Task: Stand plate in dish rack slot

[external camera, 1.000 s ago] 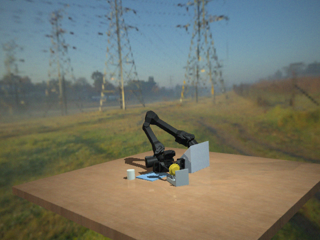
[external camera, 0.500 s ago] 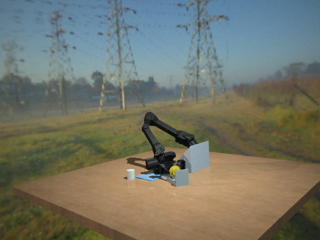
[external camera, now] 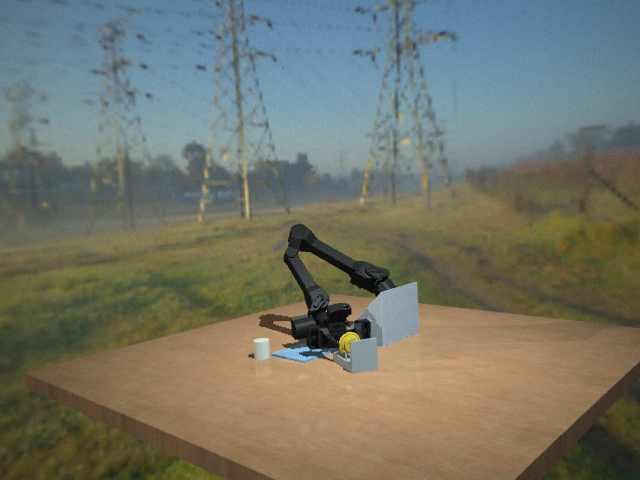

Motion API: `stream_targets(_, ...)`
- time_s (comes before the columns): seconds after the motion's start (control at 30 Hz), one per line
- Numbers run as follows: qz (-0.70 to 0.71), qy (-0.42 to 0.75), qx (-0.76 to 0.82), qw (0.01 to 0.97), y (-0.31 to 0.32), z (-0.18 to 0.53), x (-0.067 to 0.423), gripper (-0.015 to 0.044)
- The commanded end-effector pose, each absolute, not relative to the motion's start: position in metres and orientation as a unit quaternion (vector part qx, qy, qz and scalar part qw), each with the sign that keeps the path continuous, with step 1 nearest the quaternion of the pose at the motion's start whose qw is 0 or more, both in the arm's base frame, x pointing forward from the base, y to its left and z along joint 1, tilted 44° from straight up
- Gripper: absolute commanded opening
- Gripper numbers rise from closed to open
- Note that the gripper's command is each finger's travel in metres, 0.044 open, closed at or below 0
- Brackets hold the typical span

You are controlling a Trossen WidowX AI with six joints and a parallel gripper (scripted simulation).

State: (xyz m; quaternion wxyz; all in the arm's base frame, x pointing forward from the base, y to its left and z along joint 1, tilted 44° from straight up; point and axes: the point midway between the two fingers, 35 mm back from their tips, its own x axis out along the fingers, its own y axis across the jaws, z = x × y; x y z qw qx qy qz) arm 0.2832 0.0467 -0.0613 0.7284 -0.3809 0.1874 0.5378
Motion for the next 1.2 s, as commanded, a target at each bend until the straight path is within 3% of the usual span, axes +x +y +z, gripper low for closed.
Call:
stream_targets(0.0,0.538,0.187,-0.381,0.728,0.047,-0.061,0.283,0.04)
stream_targets(0.23,0.538,0.188,-0.381,0.728,0.048,-0.06,0.283,0.04)
stream_targets(0.57,0.541,0.187,-0.379,0.727,0.121,0.019,0.273,0.04)
stream_targets(0.77,0.541,0.188,-0.377,0.728,0.127,0.025,0.274,0.04)
stream_targets(1.17,0.502,0.366,-0.316,0.717,0.135,0.013,0.262,0.04)
